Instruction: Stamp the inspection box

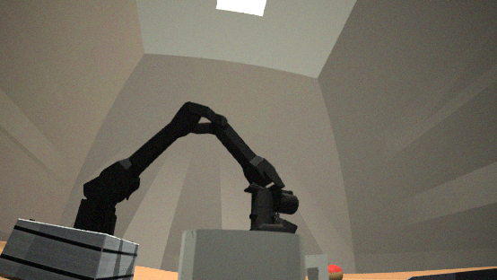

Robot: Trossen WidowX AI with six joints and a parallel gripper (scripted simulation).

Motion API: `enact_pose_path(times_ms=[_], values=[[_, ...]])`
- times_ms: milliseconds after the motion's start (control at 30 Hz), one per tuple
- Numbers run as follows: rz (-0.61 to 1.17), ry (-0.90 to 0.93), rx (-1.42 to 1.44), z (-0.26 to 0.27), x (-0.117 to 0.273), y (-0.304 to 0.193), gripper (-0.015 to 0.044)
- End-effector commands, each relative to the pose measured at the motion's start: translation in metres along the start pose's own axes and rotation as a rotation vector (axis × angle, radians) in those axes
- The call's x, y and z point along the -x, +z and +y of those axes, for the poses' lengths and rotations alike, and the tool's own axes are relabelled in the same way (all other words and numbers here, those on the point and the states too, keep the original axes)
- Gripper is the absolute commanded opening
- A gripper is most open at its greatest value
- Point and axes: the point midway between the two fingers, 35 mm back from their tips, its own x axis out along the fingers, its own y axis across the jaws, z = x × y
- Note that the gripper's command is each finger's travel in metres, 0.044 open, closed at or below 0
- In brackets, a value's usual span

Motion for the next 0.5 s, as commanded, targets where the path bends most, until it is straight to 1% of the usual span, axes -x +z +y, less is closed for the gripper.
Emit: enact_pose_path(times_ms=[0, 467], values=[[-0.005, 0.000, 0.001, 0.0000, 0.0041, 0.0007, 0.0000], [-0.005, -0.001, 0.001, -0.0001, 0.0109, 0.0007, 0.0000]])
